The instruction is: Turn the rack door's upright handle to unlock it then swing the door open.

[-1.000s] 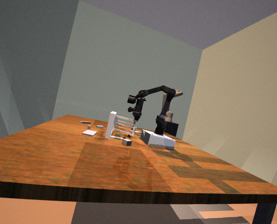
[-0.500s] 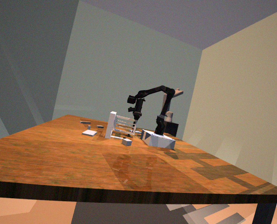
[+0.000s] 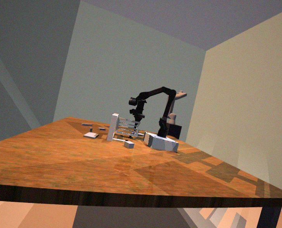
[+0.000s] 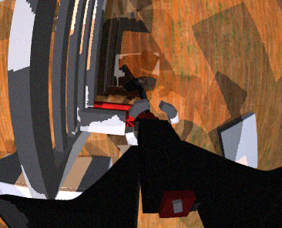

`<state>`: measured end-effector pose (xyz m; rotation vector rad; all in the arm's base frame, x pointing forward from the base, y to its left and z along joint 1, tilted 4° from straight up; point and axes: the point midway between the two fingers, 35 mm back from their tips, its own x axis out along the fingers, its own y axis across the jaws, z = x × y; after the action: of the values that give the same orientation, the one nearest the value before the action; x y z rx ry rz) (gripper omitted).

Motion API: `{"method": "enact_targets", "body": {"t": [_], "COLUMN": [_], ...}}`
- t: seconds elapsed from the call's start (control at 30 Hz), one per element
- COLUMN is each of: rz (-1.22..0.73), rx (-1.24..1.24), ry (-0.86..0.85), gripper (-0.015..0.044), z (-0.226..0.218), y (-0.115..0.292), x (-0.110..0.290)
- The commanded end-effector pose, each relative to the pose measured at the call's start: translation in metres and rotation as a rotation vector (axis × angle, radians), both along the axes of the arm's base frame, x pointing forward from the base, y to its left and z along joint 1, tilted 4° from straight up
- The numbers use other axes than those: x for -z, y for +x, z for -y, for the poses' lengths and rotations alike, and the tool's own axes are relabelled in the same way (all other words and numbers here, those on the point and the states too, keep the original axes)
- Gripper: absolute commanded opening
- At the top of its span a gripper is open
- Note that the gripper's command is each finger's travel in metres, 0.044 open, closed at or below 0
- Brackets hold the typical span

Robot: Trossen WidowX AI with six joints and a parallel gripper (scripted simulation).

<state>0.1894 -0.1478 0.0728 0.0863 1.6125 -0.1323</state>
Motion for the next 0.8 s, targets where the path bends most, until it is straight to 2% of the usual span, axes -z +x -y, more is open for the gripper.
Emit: {"method": "enact_targets", "body": {"t": [0.0,0.3,0.63,0.77], "rz": [-0.007,-0.007,-0.007,-0.007], "rx": [-0.025,-0.025,-0.025,-0.025], "ry": [-0.003,-0.003,-0.003,-0.003], "gripper": [0.0014,0.0014,0.0277,0.0286], "z": [0.0036,0.0036,0.0036,0.0037], "y": [0.0004,0.0004,0.0004,0.0007], "x": [0.0004,0.0004,0.0004,-0.0017]}}
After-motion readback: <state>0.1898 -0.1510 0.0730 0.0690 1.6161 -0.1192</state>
